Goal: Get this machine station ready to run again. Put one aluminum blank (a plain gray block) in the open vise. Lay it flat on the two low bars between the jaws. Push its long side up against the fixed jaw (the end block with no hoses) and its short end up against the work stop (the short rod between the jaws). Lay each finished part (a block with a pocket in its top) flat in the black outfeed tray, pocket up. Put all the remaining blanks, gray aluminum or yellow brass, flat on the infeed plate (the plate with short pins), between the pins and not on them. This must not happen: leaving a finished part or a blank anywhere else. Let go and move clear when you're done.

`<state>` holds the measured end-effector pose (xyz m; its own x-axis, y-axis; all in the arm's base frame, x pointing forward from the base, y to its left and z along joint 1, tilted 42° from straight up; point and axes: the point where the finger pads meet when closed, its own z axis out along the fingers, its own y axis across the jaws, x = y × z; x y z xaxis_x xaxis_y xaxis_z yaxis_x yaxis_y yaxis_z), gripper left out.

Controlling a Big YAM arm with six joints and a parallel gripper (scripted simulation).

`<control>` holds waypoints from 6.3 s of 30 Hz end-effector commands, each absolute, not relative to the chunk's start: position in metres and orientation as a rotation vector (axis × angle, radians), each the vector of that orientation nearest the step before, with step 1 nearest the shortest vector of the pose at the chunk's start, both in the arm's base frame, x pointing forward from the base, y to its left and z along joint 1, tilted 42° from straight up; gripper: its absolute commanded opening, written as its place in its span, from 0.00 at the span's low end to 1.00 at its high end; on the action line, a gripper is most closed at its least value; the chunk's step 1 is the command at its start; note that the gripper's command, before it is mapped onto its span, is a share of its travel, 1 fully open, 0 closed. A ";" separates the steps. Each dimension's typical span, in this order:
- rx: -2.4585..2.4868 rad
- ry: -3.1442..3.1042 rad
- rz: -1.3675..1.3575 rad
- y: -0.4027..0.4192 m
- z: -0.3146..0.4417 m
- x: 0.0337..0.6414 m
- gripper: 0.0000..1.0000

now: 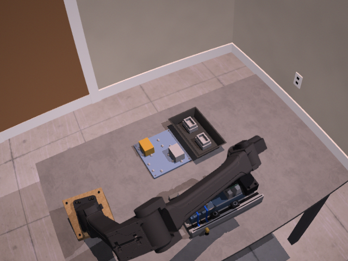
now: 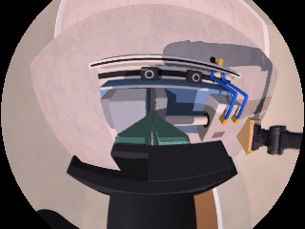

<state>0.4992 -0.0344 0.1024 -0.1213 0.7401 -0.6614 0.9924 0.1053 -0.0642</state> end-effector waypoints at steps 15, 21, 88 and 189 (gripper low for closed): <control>1.686 1.903 -0.677 -0.036 0.116 0.522 0.00; 1.688 1.899 -0.672 -0.036 0.114 0.526 0.00; 1.696 1.888 -0.662 -0.038 0.113 0.538 0.00; 1.676 1.903 -0.645 0.026 0.174 0.506 0.00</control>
